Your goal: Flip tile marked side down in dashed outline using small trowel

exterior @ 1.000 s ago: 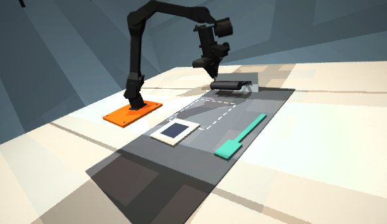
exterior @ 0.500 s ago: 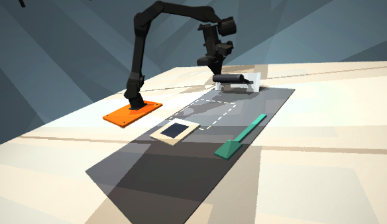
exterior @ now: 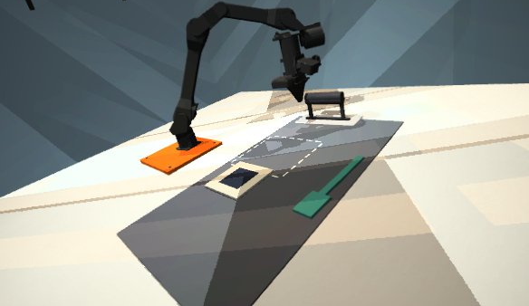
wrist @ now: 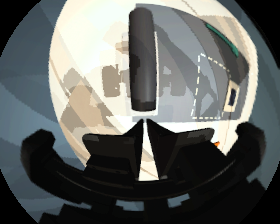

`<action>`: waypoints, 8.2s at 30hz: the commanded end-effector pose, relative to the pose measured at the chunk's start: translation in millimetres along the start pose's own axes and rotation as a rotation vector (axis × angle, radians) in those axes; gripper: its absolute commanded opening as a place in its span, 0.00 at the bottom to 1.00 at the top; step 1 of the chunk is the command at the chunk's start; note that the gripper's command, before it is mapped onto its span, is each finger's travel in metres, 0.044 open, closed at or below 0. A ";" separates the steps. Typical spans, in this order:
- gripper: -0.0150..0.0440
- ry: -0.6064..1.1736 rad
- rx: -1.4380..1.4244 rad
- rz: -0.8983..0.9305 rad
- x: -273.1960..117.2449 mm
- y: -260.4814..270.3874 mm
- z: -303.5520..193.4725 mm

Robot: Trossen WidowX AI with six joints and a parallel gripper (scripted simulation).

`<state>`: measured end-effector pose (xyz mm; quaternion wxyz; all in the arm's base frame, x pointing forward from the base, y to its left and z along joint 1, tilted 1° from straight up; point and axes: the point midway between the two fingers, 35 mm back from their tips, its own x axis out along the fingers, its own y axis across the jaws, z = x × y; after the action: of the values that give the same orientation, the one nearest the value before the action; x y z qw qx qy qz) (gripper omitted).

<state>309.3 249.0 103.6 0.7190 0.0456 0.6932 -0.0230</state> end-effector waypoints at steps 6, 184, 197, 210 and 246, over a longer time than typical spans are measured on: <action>0.25 0.000 -0.001 0.000 0.0 0.1 -0.2; 0.42 -0.004 0.008 0.863 26.5 1.5 66.0; 0.25 -0.005 0.007 0.863 0.1 2.4 67.6; 0.25 -0.012 0.020 0.863 -34.5 -2.2 69.2; 0.25 -0.399 0.690 0.716 -27.8 -260.3 136.3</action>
<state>421.0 -0.1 122.5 0.7379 0.4920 0.4619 0.0129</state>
